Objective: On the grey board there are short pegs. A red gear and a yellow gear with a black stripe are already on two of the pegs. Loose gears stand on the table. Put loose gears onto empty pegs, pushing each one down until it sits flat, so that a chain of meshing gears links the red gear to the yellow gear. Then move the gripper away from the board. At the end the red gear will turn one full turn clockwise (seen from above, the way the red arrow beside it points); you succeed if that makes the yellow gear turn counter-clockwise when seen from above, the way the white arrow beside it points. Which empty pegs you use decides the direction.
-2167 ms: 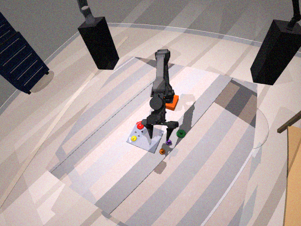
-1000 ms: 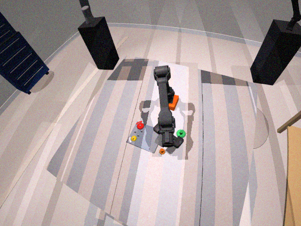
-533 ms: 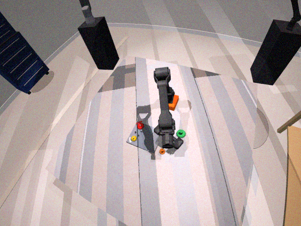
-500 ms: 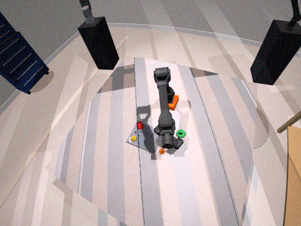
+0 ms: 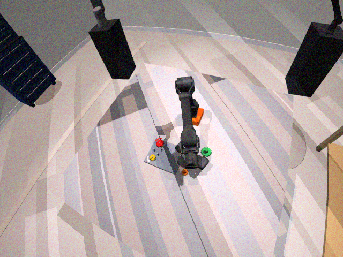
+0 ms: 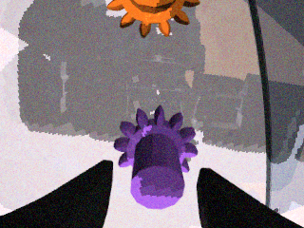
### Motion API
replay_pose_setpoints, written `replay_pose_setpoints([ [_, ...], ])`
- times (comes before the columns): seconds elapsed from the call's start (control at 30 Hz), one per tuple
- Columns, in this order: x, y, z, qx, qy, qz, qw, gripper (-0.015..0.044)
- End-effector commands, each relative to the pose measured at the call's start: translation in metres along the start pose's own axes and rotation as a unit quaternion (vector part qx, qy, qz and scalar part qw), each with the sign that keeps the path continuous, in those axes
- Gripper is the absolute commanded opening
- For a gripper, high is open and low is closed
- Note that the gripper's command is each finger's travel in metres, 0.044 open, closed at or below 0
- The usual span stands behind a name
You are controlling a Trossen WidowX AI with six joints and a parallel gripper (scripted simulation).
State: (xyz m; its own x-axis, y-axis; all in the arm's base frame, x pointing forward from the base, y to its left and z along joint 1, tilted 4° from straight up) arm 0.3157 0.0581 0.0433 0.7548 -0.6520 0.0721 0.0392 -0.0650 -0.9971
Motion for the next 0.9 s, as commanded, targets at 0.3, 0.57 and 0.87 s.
replay_pose_setpoints([
  [0.3, 0.0, 0.0, 0.0, 0.0, 0.0, -0.002, 1.0, 0.0],
  [0.57, 0.002, -0.017, 0.004, 0.0, 0.0, -0.002, 1.0, 0.0],
  [0.87, 0.003, -0.038, 0.008, 0.0, 0.0, -0.002, 1.0, 0.0],
])
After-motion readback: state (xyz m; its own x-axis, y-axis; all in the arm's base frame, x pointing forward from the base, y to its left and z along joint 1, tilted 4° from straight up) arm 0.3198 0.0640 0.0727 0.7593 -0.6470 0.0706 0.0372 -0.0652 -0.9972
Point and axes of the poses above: the point midway between the two fingers, 35 mm back from their tips, its own y axis out along the fingers, its own z axis across the jaws, x = y × z, the point moved 2 cm from there along -y, back along the fingers, and after that the axes turned 12 degrees about y, right-handed, at the moved point
